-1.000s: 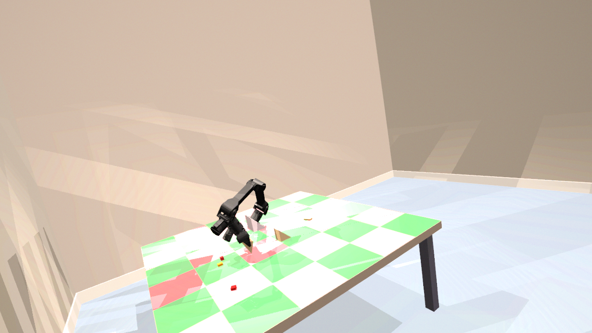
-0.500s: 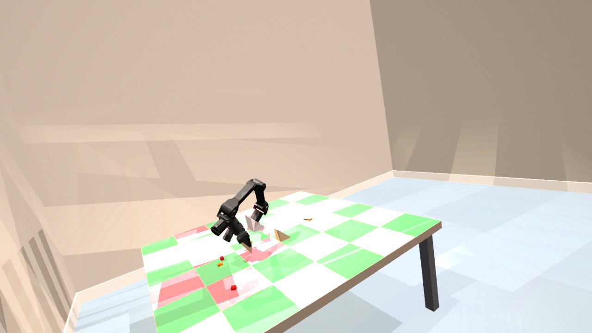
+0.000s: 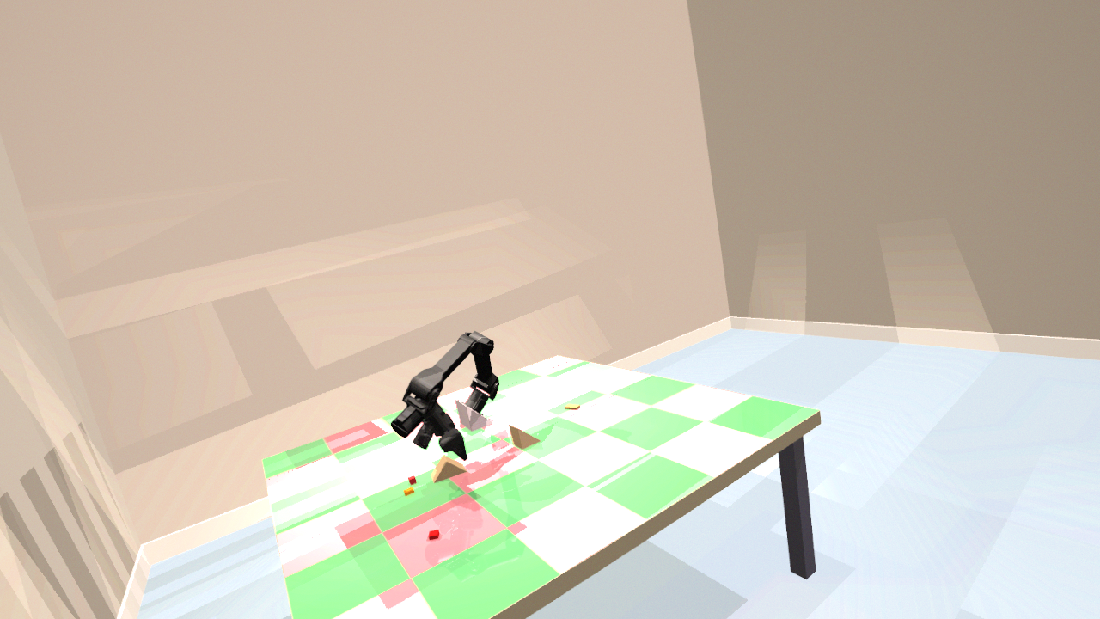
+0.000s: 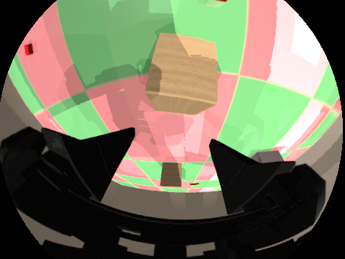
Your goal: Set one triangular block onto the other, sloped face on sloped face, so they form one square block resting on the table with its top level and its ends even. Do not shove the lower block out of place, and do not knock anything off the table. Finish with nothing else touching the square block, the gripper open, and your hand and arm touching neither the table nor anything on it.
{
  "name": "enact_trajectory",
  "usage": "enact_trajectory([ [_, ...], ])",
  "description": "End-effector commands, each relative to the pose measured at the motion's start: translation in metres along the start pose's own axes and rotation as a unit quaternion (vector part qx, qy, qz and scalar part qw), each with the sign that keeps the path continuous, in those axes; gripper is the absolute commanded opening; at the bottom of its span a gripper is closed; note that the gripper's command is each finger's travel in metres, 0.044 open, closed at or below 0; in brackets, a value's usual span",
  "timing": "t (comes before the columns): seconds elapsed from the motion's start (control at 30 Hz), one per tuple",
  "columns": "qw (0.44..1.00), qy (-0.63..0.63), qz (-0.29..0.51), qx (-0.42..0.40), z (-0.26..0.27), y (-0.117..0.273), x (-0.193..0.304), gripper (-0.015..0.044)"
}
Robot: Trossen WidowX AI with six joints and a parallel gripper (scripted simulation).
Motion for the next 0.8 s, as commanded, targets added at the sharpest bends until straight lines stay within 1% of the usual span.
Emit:
enact_trajectory([
  [0.0, 0.999, -0.005, -0.024, -0.031, -0.001, 0.036, 0.015, 0.0440],
  [0.07, 0.997, -0.013, -0.045, -0.058, -0.006, 0.068, 0.029, 0.0440],
  [0.13, 0.995, -0.019, -0.058, -0.076, -0.011, 0.087, 0.038, 0.0440],
  [0.3, 0.995, -0.019, -0.059, -0.078, -0.011, 0.089, 0.039, 0.0440],
  [0.37, 0.994, -0.014, -0.080, -0.068, -0.010, 0.082, 0.039, 0.0440],
  [0.47, 0.983, -0.019, -0.181, -0.018, -0.010, 0.057, 0.044, 0.0440],
  [0.57, 0.956, -0.021, -0.293, 0.007, -0.010, 0.036, 0.049, 0.0440],
  [0.67, 0.916, -0.019, -0.400, 0.002, -0.010, 0.019, 0.055, 0.0440],
  [0.77, 0.867, -0.010, -0.497, -0.034, -0.008, 0.007, 0.064, 0.0440],
])
Point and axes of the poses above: the point midway between the two fingers, 35 mm back from their tips, its own y axis back along the fingers, its own z axis across the jaws, x = y × z, the point moved 1 cm from there along y, back along the fingers, and after that the axes turned 6 degrees about -y, right-handed, at the moved point
